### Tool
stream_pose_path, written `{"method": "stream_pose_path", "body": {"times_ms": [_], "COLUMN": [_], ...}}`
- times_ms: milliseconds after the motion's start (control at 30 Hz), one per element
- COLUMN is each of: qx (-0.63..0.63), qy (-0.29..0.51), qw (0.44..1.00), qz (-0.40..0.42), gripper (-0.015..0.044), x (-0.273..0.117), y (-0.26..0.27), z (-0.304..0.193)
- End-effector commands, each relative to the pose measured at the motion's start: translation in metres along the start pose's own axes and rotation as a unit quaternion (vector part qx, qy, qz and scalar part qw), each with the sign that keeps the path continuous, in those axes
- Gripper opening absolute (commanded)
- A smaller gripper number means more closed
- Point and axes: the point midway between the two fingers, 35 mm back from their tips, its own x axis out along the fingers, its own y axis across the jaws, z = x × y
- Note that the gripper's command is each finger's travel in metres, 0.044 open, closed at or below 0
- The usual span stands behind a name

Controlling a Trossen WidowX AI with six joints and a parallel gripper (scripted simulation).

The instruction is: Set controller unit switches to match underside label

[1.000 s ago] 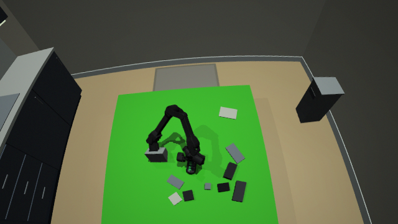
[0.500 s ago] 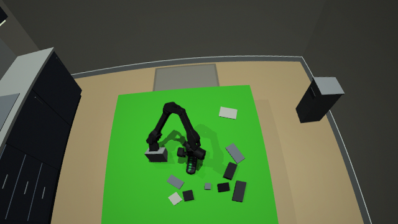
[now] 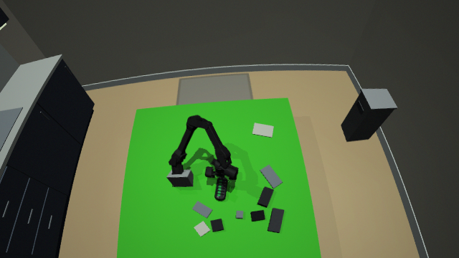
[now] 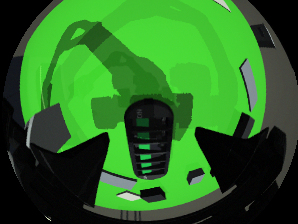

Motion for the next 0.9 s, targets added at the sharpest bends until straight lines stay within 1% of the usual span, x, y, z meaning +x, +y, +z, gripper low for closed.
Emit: {"method": "stream_pose_path", "body": {"times_ms": [0, 867], "qx": [0.002, 0.002], "qy": [-0.001, -0.003], "qw": [1.0, 1.0], "qz": [-0.001, 0.0], "gripper": [0.044, 0.044], "x": [0.006, 0.048], "y": [0.0, 0.001], "z": [0.001, 0.002]}}
